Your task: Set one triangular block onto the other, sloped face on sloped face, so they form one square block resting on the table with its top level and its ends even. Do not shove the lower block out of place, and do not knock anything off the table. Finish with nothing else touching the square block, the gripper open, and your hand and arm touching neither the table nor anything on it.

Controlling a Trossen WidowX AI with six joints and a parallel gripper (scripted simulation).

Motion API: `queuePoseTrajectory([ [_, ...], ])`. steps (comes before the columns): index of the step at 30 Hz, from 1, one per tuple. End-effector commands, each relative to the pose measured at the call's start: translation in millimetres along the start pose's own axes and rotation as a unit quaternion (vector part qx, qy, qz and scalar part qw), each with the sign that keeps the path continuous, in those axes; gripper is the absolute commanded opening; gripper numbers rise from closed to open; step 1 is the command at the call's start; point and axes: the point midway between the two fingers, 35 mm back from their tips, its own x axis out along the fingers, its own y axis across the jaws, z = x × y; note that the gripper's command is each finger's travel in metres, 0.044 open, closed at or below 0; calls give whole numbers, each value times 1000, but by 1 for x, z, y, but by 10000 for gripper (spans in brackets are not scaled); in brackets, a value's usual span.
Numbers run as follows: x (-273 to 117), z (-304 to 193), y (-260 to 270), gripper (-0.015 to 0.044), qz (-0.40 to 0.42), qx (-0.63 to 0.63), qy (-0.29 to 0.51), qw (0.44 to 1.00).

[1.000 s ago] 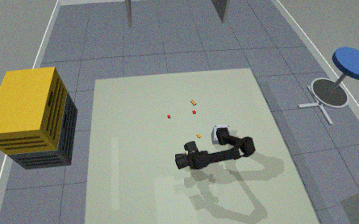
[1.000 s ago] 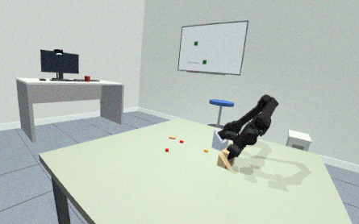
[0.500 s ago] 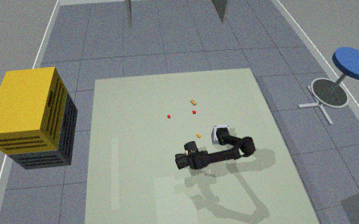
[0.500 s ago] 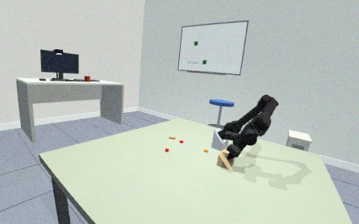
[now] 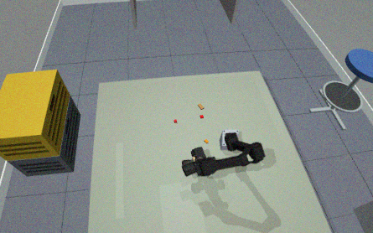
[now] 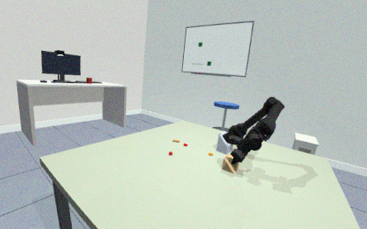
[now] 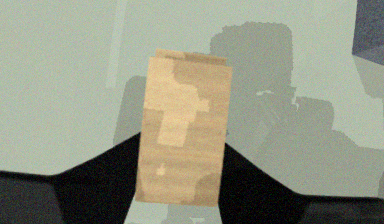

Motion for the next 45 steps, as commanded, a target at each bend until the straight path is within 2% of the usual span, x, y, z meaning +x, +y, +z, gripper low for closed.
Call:
queuePoseTrajectory([
  [1,3,1,0,0,1,2,-3,1000],
  [45,15,1,0,0,1,3,-4,1000],
])
